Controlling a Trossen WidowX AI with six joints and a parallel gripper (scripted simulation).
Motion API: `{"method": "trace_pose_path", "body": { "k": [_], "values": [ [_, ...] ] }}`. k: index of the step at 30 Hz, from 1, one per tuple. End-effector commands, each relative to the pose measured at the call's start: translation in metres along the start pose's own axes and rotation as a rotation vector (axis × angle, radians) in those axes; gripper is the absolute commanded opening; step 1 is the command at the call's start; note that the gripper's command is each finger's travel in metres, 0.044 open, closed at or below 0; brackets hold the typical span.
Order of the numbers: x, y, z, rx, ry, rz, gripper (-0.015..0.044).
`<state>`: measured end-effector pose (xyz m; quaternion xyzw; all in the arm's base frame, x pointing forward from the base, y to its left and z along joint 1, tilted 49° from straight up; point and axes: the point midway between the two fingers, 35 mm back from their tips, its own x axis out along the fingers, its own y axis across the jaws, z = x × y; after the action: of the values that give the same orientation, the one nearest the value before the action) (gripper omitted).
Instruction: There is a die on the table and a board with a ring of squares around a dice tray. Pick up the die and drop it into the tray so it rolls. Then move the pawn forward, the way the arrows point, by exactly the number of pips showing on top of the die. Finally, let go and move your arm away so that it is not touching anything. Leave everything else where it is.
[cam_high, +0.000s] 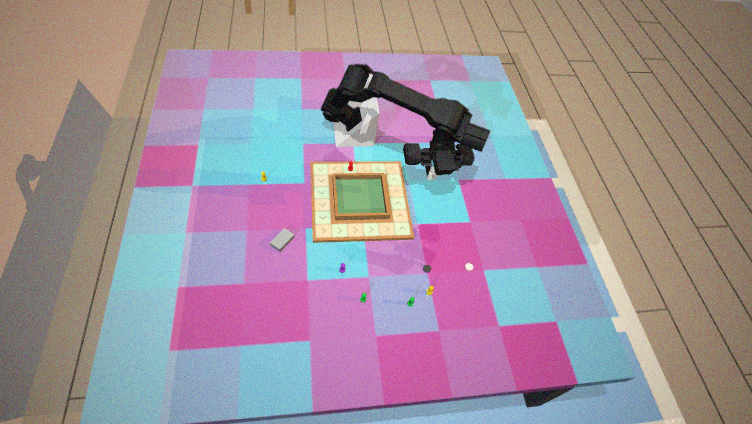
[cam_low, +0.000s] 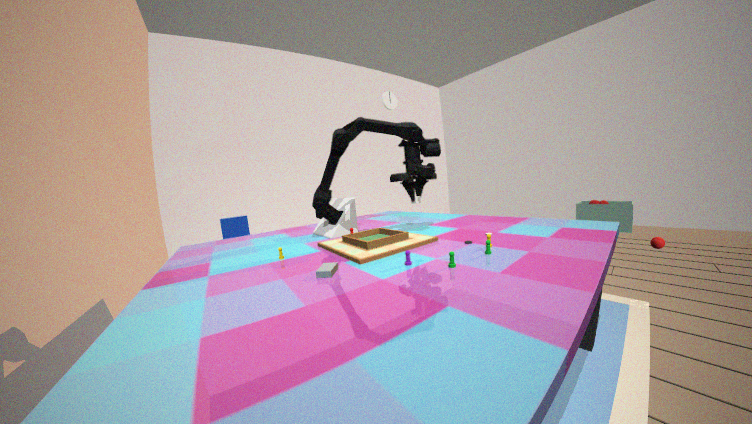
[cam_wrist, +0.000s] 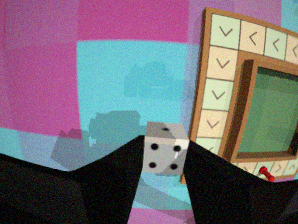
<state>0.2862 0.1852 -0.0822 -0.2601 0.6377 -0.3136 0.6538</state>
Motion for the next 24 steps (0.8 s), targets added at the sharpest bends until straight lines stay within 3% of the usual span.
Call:
{"method": "trace_pose_path", "body": {
  "k": [1,24],
  "values": [
    [-0.010,-0.002,0.001,0.010,0.004,0.007,0.0000],
    [-0.001,-0.079,0.018,-0.611,-0.002,0.015,0.0000]
  ]
}}
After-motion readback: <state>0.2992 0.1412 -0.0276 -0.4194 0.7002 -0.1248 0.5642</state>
